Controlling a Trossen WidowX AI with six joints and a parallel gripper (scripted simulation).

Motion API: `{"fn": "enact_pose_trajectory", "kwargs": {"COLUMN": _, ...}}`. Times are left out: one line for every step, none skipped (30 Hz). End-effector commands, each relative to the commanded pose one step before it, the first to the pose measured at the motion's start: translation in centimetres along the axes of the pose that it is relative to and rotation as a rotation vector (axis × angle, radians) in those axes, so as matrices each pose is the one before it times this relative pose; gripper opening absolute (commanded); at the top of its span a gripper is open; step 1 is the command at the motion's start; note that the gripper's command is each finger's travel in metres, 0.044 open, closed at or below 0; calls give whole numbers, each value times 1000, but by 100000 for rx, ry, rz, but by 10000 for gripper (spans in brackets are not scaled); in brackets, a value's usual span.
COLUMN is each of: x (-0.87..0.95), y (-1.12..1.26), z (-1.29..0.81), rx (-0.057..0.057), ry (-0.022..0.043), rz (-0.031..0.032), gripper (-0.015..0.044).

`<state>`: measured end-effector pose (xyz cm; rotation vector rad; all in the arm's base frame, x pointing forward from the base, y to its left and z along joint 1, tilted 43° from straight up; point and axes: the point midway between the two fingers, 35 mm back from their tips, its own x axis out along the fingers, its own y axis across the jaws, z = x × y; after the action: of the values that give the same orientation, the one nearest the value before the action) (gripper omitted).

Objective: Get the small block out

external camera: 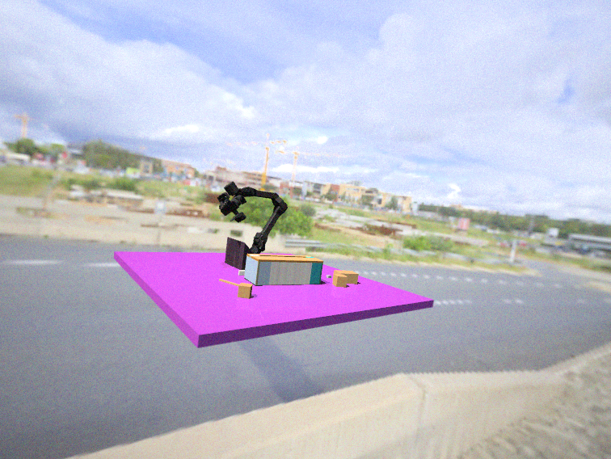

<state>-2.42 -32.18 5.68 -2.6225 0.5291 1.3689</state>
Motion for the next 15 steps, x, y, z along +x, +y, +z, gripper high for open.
{"fn": "enact_pose_trajectory", "kwargs": {"x": 85, "y": -71, "z": -120, "rx": -1796, "ry": 22, "rz": -518, "gripper": 400}}
{"fn": "enact_pose_trajectory", "kwargs": {"x": 255, "y": -211, "z": -363, "rx": -5389, "ry": 105, "rz": -1552, "gripper": 400}}
{"fn": "enact_pose_trajectory", "kwargs": {"x": 423, "y": -326, "z": -618, "rx": -8982, "ry": 310, "rz": -2575, "gripper": 400}}
{"fn": "enact_pose_trajectory", "kwargs": {"x": 516, "y": -342, "z": -779, "rx": -10984, "ry": 606, "rz": -3113, "gripper": 400}}
{"fn": "enact_pose_trajectory", "kwargs": {"x": 516, "y": -267, "z": -804, "rx": -10989, "ry": 852, "rz": -3056, "gripper": 400}}
{"fn": "enact_pose_trajectory", "kwargs": {"x": 515, "y": -190, "z": -821, "rx": -10988, "ry": 1093, "rz": -2979, "gripper": 400}}
{"fn": "enact_pose_trajectory", "kwargs": {"x": 515, "y": -113, "z": -831, "rx": -10985, "ry": 1327, "rz": -2882, "gripper": 400}}
{"fn": "enact_pose_trajectory", "kwargs": {"x": 515, "y": -35, "z": -833, "rx": -10982, "ry": 1552, "rz": -2768, "gripper": 400}}
{"fn": "enact_pose_trajectory", "kwargs": {"x": 515, "y": 42, "z": -828, "rx": -10978, "ry": 1768, "rz": -2637, "gripper": 400}}
{"fn": "enact_pose_trajectory", "kwargs": {"x": 515, "y": 118, "z": -816, "rx": -10974, "ry": 1974, "rz": -2488, "gripper": 400}}
{"fn": "enact_pose_trajectory", "kwargs": {"x": 539, "y": 260, "z": -804, "rx": -11461, "ry": 1802, "rz": -2403, "gripper": 400}}
{"fn": "enact_pose_trajectory", "kwargs": {"x": 524, "y": 324, "z": -758, "rx": -11383, "ry": 2025, "rz": -2178, "gripper": 400}}
{"fn": "enact_pose_trajectory", "kwargs": {"x": 460, "y": 345, "z": -653, "rx": -10984, "ry": 2300, "rz": -1677, "gripper": 400}}
{"fn": "enact_pose_trajectory", "kwargs": {"x": 458, "y": 401, "z": -612, "rx": -10957, "ry": 2435, "rz": -1466, "gripper": 400}}
{"fn": "enact_pose_trajectory", "kwargs": {"x": 445, "y": 442, "z": -557, "rx": -10862, "ry": 2556, "rz": -1189, "gripper": 400}}
